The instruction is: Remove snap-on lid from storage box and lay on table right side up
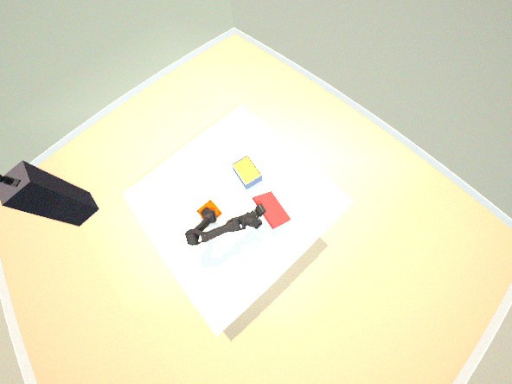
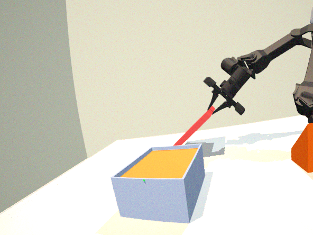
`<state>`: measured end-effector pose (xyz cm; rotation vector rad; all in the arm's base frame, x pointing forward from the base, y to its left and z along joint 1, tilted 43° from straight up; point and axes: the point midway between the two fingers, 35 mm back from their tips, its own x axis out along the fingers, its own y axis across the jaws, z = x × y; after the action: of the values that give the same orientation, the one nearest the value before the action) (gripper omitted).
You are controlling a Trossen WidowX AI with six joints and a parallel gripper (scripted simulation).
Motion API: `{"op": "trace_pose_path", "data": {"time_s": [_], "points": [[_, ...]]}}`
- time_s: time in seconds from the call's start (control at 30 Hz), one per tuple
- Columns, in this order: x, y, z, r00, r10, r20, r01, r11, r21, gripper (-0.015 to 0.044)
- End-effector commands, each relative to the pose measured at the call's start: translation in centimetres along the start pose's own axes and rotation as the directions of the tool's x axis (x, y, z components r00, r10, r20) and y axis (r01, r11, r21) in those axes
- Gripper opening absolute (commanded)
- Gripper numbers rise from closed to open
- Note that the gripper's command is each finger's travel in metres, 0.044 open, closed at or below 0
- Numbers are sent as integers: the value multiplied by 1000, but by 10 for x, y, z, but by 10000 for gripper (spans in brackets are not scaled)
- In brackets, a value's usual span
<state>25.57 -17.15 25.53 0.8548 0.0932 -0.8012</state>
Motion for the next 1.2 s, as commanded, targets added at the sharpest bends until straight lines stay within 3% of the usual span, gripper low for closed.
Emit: {"op": "trace_pose_path", "data": {"time_s": [0.0,1.17], "points": [[2,-1,-1,1000,12,-6,-12,1000,-3,0],[20,-22,-1,1000,12,-4,-12,1000,-5,0]]}}
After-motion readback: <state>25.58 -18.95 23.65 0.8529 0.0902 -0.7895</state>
